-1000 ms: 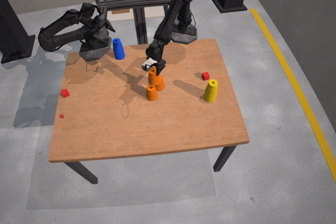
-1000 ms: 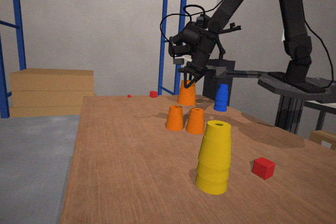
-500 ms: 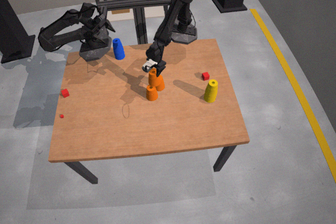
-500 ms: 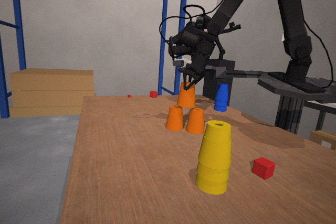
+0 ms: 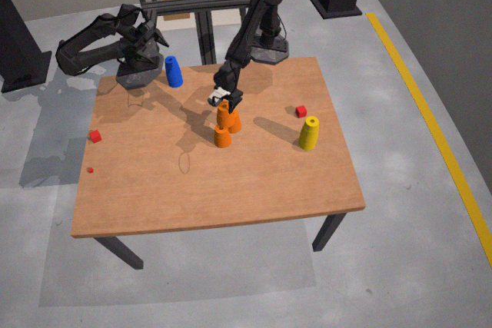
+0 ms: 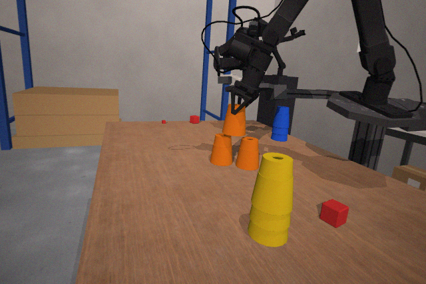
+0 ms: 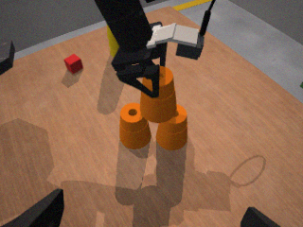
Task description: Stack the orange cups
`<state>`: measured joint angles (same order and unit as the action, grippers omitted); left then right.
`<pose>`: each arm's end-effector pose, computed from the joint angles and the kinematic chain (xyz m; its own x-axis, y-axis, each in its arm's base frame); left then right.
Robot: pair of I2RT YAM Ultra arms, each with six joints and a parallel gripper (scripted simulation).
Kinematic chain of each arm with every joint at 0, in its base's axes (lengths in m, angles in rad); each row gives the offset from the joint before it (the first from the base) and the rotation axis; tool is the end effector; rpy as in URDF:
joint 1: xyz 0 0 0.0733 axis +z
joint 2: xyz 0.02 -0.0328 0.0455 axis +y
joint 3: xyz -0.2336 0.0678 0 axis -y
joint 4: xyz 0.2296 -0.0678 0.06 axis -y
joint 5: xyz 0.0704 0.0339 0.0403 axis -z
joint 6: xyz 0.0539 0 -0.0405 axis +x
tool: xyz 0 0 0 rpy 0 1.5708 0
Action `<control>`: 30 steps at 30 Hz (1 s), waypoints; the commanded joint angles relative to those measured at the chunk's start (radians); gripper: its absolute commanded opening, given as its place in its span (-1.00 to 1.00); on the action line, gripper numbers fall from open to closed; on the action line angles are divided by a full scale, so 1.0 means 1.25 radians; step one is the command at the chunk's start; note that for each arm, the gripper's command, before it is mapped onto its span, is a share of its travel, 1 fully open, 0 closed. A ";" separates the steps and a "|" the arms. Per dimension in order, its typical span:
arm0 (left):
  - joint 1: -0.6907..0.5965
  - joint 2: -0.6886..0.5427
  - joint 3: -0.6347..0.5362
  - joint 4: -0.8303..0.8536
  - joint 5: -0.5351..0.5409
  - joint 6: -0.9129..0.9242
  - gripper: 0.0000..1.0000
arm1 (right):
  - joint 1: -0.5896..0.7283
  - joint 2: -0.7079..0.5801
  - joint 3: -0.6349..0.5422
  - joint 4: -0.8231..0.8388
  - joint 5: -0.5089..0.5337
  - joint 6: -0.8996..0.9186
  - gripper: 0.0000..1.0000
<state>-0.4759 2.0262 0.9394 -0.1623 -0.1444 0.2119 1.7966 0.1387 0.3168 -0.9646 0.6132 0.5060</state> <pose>0.2899 -0.1395 0.0358 -0.7376 0.6143 -0.2804 0.5810 0.7889 0.2000 0.0102 0.0892 0.1696 -0.2918 -0.5002 -0.8153 -0.8536 0.5208 -0.0140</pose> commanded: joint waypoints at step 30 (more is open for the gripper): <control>0.002 0.020 -0.011 0.029 0.003 0.005 0.59 | 0.007 -0.006 -0.002 0.002 0.009 0.003 1.00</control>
<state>-0.4728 2.0537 0.9264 -0.1307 -0.1436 0.2161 1.7966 0.1387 0.3168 -0.9646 0.6132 0.5060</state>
